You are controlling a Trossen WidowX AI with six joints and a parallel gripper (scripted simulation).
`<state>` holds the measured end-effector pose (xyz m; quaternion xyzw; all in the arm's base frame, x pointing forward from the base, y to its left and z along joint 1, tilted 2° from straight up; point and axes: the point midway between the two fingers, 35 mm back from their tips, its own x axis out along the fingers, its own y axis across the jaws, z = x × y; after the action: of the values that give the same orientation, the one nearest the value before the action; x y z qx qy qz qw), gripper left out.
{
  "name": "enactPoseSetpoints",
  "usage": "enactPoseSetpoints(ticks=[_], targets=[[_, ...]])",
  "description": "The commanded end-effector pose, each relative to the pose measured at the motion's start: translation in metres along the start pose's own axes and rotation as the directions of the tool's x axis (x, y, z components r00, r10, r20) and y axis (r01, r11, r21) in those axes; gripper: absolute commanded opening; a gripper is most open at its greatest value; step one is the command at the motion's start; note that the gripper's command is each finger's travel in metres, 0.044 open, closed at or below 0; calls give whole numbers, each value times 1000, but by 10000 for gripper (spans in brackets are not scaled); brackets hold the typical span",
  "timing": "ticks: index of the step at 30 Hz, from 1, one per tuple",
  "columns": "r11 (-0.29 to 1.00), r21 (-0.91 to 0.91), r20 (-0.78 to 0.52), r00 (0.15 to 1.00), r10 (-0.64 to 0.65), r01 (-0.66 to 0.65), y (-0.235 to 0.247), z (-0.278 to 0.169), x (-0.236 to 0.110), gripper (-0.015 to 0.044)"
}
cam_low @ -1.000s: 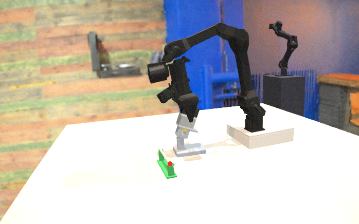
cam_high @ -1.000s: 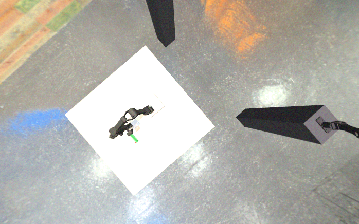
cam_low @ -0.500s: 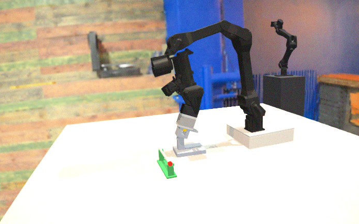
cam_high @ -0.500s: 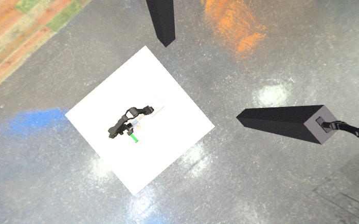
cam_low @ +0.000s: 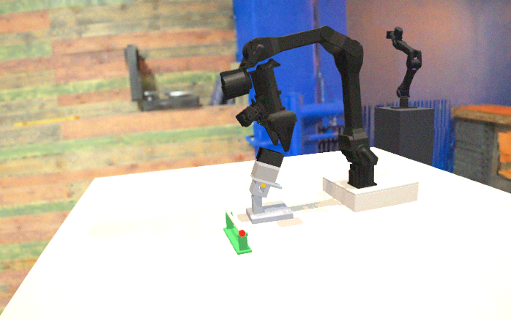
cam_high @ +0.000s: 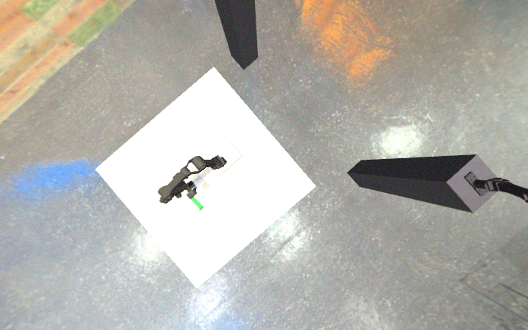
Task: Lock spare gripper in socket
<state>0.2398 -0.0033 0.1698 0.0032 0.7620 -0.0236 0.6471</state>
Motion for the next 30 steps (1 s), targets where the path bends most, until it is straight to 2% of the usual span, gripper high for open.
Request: enactPoseSetpoints(ticks=[1,30], targets=[[1000,2,22,1000,1,-1,0,-5,-6,440],[1000,0,235,972,10,-11,-1,-25,-49,440]])
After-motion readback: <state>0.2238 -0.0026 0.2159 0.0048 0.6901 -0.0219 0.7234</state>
